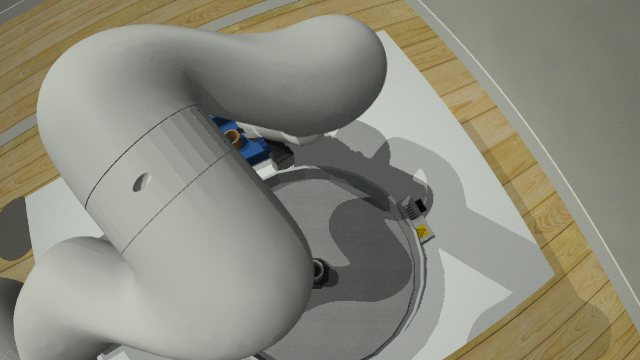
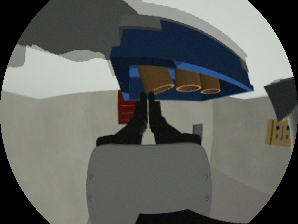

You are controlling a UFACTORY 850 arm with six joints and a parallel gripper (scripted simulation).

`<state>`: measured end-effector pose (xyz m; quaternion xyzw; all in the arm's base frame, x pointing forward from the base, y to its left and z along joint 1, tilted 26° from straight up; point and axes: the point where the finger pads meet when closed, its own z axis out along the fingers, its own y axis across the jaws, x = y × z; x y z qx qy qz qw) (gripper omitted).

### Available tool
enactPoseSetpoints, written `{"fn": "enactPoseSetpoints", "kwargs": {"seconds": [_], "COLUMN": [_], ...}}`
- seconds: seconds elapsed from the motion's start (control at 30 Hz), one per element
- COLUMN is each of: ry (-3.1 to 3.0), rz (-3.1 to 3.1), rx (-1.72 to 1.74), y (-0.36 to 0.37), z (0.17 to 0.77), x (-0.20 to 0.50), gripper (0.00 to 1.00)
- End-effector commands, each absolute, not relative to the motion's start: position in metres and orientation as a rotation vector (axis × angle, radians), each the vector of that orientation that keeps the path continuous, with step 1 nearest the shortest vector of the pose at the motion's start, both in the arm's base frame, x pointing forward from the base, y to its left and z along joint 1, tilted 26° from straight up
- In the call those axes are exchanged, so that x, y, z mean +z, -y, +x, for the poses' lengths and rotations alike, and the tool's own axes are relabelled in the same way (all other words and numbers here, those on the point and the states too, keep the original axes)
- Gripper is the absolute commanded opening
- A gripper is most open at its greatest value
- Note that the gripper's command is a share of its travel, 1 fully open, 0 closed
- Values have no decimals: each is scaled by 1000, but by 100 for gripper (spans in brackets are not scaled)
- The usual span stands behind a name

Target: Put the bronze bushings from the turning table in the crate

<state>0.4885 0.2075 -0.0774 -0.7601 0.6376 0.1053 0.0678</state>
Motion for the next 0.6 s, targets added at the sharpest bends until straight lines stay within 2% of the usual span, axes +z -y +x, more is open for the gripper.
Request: {"fn": "enactPoseSetpoints", "kwargs": {"seconds": [0.0, 0.03, 0.07, 0.57], "ry": [-1919, -1919, -1919, -1919], "rz": [-2290, -2290, -2290, -2290], "rx": [316, 316, 316, 316], "y": [-208, -208, -208, -208], "z": [489, 489, 489, 489], "x": [-77, -77, -77, -77], "gripper": [0, 0, 10, 10]}}
